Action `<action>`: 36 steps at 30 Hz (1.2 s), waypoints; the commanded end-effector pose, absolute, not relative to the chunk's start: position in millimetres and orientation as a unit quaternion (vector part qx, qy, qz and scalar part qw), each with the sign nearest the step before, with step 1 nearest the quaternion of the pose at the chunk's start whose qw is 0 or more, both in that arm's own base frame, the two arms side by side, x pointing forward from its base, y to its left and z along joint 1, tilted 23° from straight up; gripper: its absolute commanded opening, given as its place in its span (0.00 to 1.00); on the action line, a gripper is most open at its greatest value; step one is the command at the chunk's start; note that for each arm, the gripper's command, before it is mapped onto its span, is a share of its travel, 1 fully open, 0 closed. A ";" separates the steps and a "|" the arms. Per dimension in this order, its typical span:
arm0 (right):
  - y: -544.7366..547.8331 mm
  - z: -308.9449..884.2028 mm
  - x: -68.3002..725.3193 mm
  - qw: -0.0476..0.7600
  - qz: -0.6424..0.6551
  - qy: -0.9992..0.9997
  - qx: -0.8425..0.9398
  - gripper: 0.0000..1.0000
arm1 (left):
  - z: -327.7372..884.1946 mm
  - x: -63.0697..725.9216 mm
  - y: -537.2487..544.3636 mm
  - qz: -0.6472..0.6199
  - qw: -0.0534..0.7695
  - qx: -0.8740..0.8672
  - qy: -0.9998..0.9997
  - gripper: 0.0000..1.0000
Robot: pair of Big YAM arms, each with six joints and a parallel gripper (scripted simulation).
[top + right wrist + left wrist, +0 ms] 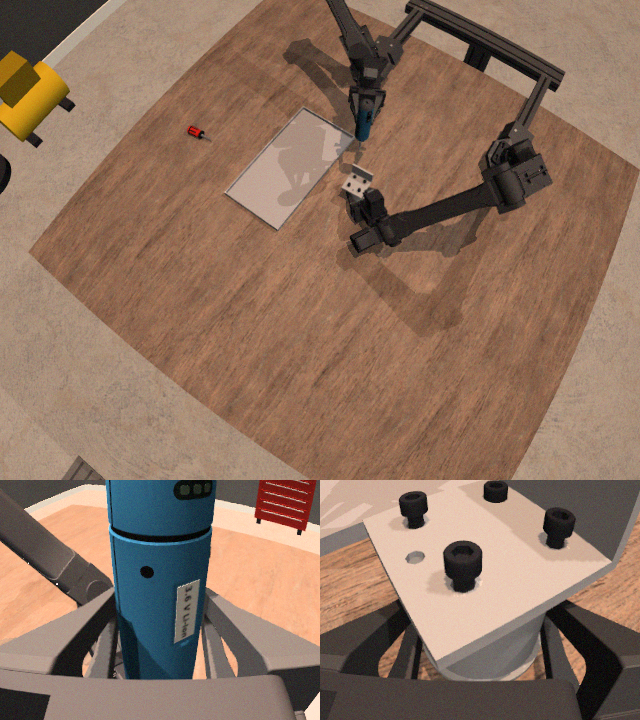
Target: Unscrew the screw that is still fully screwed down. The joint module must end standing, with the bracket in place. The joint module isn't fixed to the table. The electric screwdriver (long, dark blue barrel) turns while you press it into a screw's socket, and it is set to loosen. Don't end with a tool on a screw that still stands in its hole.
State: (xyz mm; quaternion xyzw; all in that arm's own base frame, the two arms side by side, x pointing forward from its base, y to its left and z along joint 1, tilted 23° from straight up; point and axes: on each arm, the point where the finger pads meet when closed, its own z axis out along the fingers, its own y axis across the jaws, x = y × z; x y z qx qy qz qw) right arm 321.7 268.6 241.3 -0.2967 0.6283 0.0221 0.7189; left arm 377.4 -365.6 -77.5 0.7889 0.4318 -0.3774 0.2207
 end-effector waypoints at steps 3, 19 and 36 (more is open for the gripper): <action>292.8 301.0 340.8 0.761 0.050 0.592 -0.260 0.42 | -71.9 383.8 -369.9 -0.373 0.229 0.791 0.427 0.59; 297.5 301.4 356.0 0.761 0.047 0.592 -0.259 0.42 | -71.9 383.8 -369.9 -0.373 0.229 0.791 0.427 0.59; 304.3 301.9 369.4 0.761 0.047 0.592 -0.260 0.42 | -71.9 383.8 -369.9 -0.373 0.229 0.791 0.427 0.59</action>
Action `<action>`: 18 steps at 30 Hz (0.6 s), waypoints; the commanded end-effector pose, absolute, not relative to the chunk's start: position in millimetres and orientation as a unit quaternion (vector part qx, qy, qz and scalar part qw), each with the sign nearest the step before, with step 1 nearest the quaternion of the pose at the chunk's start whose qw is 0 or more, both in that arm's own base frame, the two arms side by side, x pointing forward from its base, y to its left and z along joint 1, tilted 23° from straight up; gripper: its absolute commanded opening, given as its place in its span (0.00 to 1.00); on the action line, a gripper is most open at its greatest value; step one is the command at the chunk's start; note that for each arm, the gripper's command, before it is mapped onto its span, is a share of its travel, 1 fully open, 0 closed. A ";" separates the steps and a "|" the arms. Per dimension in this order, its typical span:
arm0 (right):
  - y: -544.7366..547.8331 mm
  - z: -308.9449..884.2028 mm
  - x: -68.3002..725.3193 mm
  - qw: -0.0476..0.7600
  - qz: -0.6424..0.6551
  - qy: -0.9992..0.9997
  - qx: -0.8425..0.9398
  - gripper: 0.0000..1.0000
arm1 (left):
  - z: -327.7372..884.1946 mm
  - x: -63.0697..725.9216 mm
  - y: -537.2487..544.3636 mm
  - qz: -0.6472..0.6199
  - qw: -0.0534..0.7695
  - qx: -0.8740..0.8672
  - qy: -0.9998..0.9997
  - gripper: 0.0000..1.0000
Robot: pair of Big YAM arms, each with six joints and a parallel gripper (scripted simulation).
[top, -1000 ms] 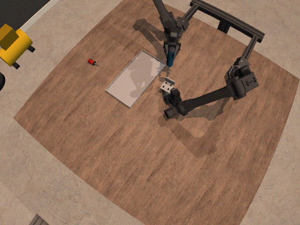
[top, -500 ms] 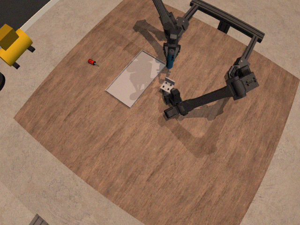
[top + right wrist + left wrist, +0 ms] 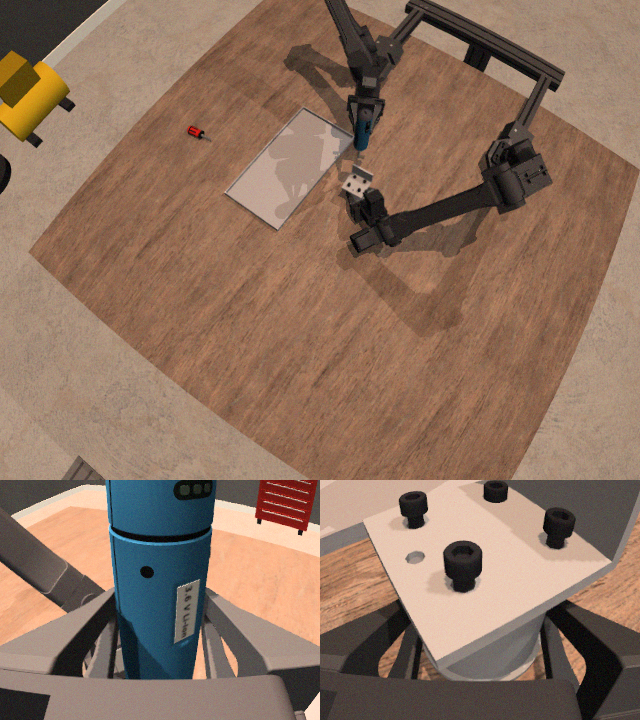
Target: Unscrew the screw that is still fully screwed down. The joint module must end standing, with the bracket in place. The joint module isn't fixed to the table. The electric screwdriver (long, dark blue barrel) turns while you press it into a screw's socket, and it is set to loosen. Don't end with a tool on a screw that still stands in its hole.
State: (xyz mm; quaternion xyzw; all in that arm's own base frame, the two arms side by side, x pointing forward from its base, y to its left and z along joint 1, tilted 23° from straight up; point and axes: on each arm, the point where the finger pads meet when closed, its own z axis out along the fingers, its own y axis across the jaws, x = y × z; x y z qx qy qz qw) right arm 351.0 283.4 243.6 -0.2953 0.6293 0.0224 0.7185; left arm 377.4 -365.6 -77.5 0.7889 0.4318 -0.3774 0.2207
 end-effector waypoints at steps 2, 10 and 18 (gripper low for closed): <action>307.7 301.9 366.6 0.761 0.050 0.591 -0.263 0.42 | -71.9 383.8 -369.9 -0.373 0.229 0.791 0.427 0.59; 304.2 301.9 372.7 0.761 0.046 0.593 -0.259 0.42 | -71.9 383.8 -369.9 -0.373 0.229 0.791 0.427 0.59; 306.0 302.0 374.4 0.761 0.046 0.592 -0.260 0.42 | -71.9 383.8 -369.9 -0.373 0.229 0.791 0.427 0.59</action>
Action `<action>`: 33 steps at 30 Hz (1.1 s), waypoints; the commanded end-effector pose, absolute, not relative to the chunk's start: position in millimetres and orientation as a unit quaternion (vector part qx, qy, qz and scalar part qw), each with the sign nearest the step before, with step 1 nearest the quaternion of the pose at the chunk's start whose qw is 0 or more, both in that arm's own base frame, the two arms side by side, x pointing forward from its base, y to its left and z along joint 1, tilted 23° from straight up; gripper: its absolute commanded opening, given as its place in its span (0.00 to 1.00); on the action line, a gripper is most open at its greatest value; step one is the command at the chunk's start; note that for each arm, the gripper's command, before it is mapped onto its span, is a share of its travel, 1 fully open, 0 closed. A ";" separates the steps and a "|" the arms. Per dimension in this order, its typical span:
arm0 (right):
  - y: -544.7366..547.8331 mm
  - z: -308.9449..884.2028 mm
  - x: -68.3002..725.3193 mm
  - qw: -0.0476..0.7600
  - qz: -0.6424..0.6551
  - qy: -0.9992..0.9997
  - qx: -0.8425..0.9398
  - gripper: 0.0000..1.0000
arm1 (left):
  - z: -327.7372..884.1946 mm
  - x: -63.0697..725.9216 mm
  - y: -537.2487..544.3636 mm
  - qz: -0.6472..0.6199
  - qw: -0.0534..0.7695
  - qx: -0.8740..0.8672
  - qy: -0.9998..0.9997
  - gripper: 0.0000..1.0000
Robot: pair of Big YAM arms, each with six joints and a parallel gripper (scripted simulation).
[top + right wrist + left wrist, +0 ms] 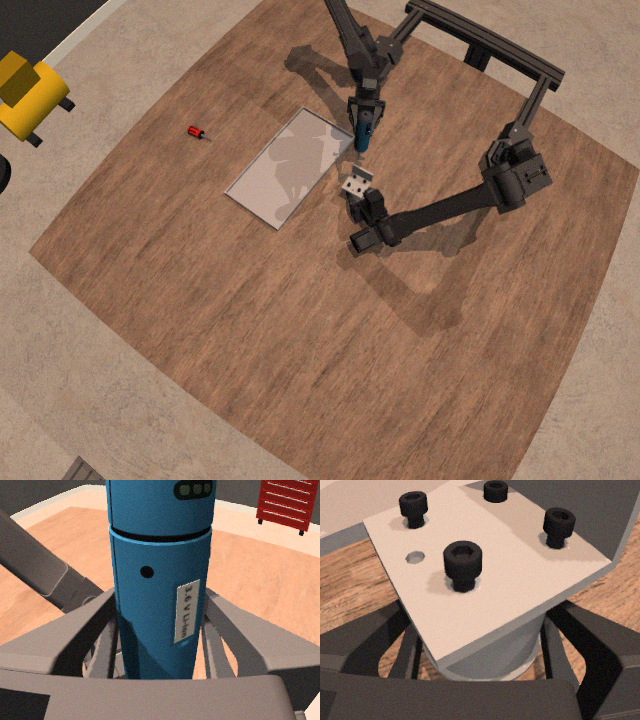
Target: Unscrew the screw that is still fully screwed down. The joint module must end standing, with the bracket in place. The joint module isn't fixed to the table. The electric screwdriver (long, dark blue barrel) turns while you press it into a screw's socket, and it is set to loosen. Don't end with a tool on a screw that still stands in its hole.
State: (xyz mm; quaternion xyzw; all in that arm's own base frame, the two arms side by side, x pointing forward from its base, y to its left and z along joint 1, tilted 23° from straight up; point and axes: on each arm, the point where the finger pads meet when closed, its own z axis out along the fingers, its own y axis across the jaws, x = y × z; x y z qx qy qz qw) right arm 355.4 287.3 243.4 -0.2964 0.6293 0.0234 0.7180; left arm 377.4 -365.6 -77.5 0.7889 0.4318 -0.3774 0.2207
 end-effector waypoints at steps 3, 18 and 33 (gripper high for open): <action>306.0 302.0 374.4 0.761 0.046 0.592 -0.260 0.42 | -71.9 383.8 -369.9 -0.373 0.229 0.791 0.427 0.59; 308.9 310.2 378.6 0.766 0.045 0.587 -0.258 0.42 | -71.9 383.8 -369.9 -0.373 0.229 0.791 0.427 0.59; 308.5 313.8 381.9 0.768 0.041 0.585 -0.257 0.42 | -71.9 383.8 -369.9 -0.373 0.229 0.791 0.427 0.59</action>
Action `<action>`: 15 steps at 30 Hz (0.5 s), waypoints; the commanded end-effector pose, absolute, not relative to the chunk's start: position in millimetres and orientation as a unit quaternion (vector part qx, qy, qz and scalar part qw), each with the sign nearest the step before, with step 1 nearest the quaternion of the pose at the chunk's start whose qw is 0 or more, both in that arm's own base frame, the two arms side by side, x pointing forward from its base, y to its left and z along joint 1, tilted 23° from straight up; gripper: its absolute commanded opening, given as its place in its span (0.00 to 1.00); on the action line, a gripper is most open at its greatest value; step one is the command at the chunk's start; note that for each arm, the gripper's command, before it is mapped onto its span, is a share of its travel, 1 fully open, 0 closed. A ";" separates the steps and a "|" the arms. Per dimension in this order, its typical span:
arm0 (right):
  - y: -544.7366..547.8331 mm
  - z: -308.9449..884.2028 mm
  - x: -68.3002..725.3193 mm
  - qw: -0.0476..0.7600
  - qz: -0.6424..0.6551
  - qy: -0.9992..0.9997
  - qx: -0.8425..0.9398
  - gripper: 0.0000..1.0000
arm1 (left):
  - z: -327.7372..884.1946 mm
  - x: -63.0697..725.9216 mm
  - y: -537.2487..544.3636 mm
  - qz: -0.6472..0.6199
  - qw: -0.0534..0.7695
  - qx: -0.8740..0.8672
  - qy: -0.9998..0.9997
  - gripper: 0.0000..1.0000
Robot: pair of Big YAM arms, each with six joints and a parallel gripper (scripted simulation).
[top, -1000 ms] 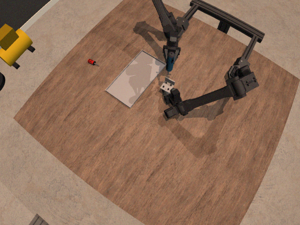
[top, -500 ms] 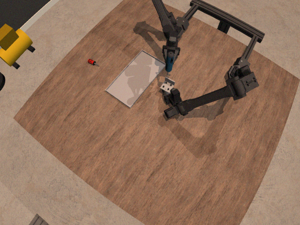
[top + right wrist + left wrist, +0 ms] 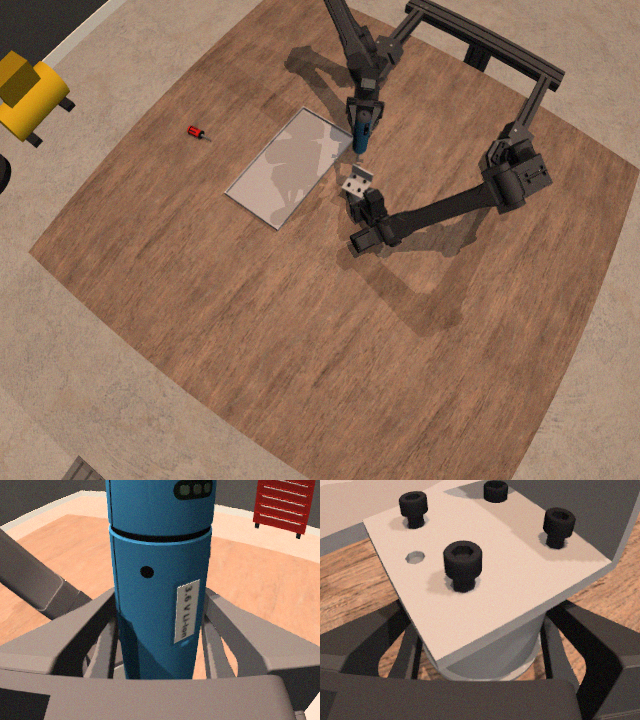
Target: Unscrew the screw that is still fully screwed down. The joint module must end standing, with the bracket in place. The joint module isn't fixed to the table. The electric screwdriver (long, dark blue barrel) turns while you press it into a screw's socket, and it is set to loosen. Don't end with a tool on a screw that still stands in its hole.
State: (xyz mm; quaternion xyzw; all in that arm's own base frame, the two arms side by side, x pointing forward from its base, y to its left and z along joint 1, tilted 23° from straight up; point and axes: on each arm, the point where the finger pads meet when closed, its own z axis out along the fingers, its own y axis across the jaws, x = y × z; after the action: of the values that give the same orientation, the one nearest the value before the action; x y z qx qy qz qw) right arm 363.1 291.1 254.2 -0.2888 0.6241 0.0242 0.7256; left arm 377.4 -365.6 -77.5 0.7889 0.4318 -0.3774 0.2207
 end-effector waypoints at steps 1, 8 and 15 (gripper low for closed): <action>308.7 313.8 381.7 0.768 0.041 0.585 -0.257 0.42 | -71.9 383.8 -369.9 -0.373 0.229 0.791 0.427 0.59; 308.4 314.5 382.4 0.769 0.038 0.583 -0.258 0.42 | -71.9 383.8 -369.9 -0.373 0.229 0.791 0.427 0.59; 308.7 315.8 383.1 0.770 0.039 0.583 -0.257 0.42 | -71.9 383.8 -369.9 -0.373 0.229 0.791 0.427 0.59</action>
State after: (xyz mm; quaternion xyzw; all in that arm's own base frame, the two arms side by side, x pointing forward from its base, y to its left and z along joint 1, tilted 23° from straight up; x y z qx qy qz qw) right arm 364.5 291.8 256.0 -0.2878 0.6232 0.0240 0.7267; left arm 377.4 -365.6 -77.5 0.7889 0.4318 -0.3774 0.2207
